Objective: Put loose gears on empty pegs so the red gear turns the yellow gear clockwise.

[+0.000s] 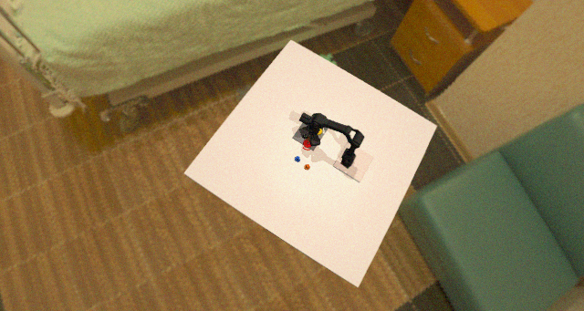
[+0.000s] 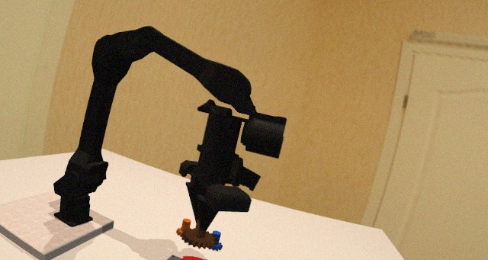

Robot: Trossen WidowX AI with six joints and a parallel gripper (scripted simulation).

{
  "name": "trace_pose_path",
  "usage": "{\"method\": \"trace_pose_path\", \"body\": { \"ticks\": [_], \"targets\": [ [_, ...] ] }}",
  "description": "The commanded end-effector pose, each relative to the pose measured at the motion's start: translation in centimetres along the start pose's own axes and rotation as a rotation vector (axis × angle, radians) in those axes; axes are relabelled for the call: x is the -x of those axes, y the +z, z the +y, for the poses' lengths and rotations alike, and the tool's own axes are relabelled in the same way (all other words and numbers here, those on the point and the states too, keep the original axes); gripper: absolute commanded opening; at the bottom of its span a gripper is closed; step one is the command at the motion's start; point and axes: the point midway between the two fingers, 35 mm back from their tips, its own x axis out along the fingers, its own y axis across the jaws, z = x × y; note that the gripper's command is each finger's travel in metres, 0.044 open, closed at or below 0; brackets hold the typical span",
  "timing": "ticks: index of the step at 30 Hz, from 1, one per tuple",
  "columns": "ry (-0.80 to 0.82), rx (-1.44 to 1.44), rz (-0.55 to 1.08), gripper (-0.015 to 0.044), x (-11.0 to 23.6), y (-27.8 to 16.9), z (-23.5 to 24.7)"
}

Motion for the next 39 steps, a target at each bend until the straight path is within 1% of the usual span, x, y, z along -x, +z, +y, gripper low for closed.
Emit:
{"method": "trace_pose_path", "body": {
  "ticks": [1,18,39],
  "targets": [
    [0.003,0.003,0.004,0.0000,-0.6,-0.3,-0.8],
    [0.000,0.006,0.004,0.0000,-2.5,-2.1,-3.9],
    [0.000,0.006,0.004,0.0000,-2.2,-2.2,-4.0]
  ]
}}
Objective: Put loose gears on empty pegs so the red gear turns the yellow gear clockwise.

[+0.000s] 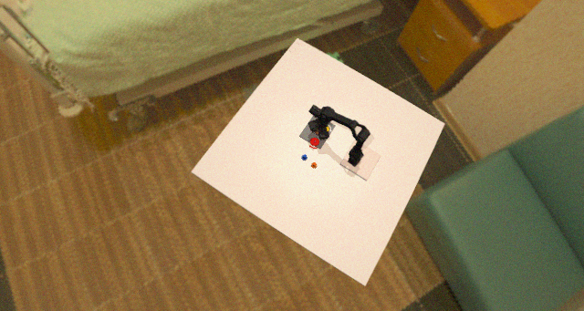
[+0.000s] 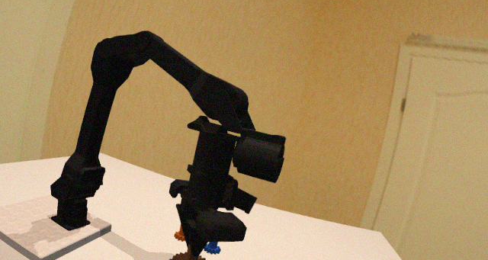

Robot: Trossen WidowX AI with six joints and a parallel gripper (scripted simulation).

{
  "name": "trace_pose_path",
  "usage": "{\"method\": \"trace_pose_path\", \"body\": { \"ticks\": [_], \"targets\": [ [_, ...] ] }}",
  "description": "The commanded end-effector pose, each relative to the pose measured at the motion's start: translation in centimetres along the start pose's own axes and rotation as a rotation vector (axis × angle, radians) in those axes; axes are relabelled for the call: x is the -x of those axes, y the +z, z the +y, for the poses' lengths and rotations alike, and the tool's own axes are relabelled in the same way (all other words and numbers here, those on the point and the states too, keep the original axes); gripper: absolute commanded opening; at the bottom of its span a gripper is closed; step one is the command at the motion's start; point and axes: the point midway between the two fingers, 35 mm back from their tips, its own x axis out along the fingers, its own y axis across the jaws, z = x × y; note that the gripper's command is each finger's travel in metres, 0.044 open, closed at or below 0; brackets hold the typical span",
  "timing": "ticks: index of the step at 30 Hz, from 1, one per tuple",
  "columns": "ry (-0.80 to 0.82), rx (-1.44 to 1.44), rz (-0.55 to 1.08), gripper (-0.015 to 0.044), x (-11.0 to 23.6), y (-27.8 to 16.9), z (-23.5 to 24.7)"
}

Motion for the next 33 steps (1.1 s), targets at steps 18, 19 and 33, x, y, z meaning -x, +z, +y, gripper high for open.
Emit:
{"method": "trace_pose_path", "body": {
  "ticks": [18,19,33],
  "targets": [
    [0.000,0.137,0.001,0.0000,-1.9,-0.1,0.0],
    [0.000,0.137,0.001,0.0000,-2.0,-0.1,0.0],
    [0.000,-0.030,0.001,0.0000,-4.1,0.0,0.0]
  ]
}}
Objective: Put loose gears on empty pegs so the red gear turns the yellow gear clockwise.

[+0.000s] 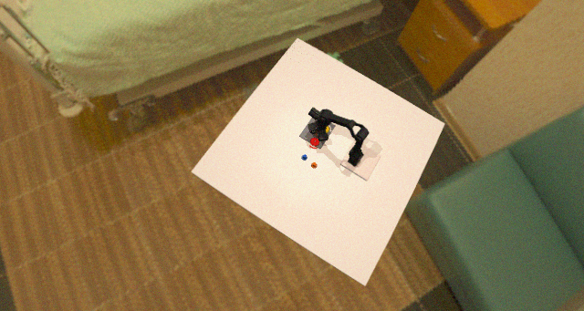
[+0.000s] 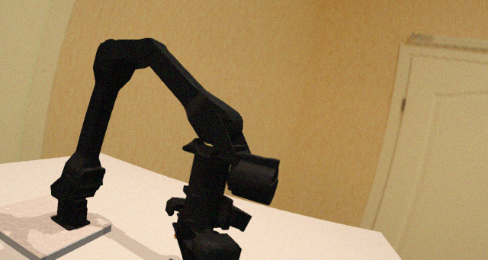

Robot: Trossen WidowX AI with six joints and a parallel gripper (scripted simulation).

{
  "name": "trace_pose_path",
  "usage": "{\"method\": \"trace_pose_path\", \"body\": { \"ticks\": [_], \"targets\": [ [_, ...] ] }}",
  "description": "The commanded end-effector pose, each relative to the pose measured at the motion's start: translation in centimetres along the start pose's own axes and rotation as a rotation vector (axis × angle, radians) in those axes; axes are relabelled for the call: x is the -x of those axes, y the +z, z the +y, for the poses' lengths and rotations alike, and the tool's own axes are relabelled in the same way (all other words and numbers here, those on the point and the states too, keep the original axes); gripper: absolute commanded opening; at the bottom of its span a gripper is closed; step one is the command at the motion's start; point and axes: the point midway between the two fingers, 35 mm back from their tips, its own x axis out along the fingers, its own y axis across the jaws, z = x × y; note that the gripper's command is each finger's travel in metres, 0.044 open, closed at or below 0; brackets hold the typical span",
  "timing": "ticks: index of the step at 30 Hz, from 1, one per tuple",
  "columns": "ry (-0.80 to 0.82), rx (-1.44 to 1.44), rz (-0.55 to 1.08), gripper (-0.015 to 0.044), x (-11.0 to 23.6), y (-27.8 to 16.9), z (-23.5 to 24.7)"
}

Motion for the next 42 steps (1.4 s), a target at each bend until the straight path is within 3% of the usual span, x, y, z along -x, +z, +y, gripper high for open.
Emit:
{"method": "trace_pose_path", "body": {
  "ticks": [1,11,31,42],
  "targets": [
    [0.003,-0.062,0.004,0.0000,-0.75,-0.02,0.05],
    [0.003,-0.155,0.004,0.0000,-0.99,-0.09,-0.02],
    [0.004,0.143,0.003,0.0000,-1.26,-0.11,0.00],
    [0.004,0.045,0.004,0.0000,-1.51,0.01,0.03]
  ]
}}
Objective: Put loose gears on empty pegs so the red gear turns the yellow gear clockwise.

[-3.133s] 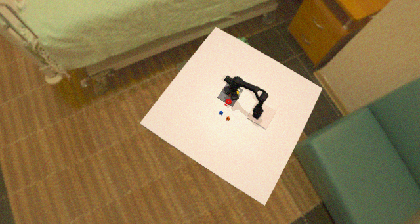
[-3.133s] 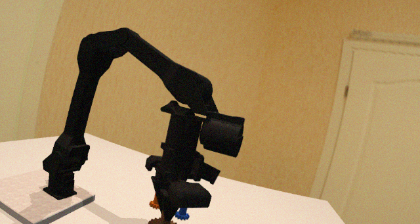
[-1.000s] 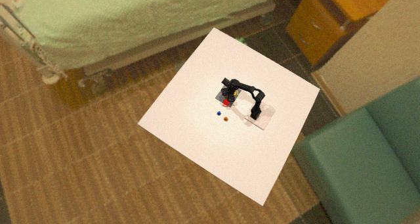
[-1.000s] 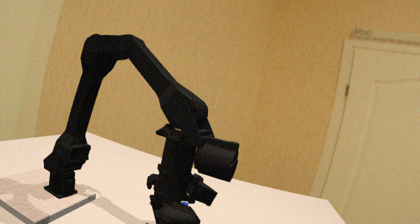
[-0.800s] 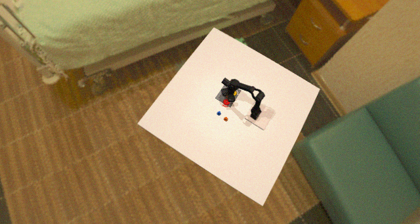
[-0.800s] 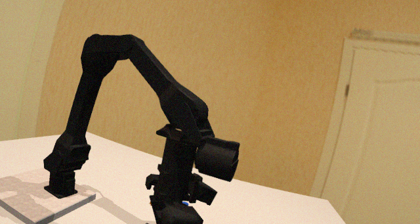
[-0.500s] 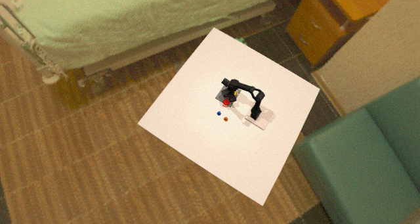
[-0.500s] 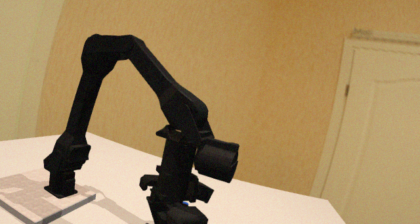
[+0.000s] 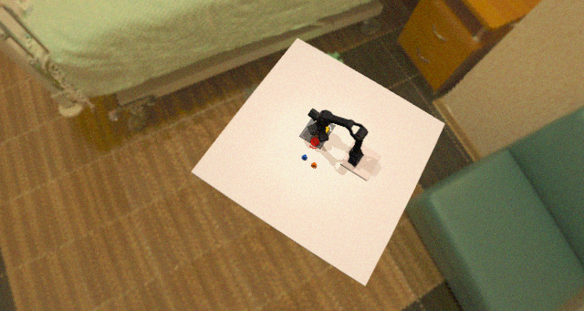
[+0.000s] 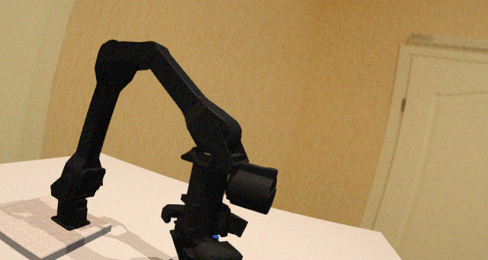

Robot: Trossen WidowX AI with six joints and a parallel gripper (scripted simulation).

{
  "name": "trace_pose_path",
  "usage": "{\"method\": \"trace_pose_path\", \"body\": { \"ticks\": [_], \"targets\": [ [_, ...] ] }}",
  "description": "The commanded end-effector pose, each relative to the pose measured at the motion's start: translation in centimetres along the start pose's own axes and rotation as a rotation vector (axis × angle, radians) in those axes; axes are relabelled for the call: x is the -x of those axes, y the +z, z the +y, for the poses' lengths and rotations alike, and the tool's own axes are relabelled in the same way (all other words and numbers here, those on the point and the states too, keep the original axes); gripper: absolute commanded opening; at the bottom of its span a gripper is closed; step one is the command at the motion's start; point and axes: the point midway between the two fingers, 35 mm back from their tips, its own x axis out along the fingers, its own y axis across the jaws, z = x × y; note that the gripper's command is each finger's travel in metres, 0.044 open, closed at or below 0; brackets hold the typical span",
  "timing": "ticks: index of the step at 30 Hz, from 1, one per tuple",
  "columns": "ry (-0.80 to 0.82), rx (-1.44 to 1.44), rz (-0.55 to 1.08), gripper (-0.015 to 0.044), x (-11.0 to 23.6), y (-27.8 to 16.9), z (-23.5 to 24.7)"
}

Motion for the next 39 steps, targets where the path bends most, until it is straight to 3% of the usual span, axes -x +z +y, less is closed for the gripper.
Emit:
{"method": "trace_pose_path", "body": {
  "ticks": [1,8,14,28,30,34,39],
  "targets": [
    [0.000,-0.058,0.001,0.0000,-0.1,0.0,0.0],
    [0.000,-0.188,0.001,0.0000,-0.3,-0.1,0.1],
    [0.000,-0.125,0.001,0.0140,0.0,0.0,0.0],
    [0.000,-0.096,0.001,0.0140,4.7,0.0,0.0],
    [0.004,-0.101,0.005,0.0193,4.5,0.0,0.0],
    [0.004,-0.101,0.005,0.0298,8.6,-0.2,0.3],
    [0.004,-0.101,0.005,0.0429,8.8,-0.2,0.3]
  ]
}}
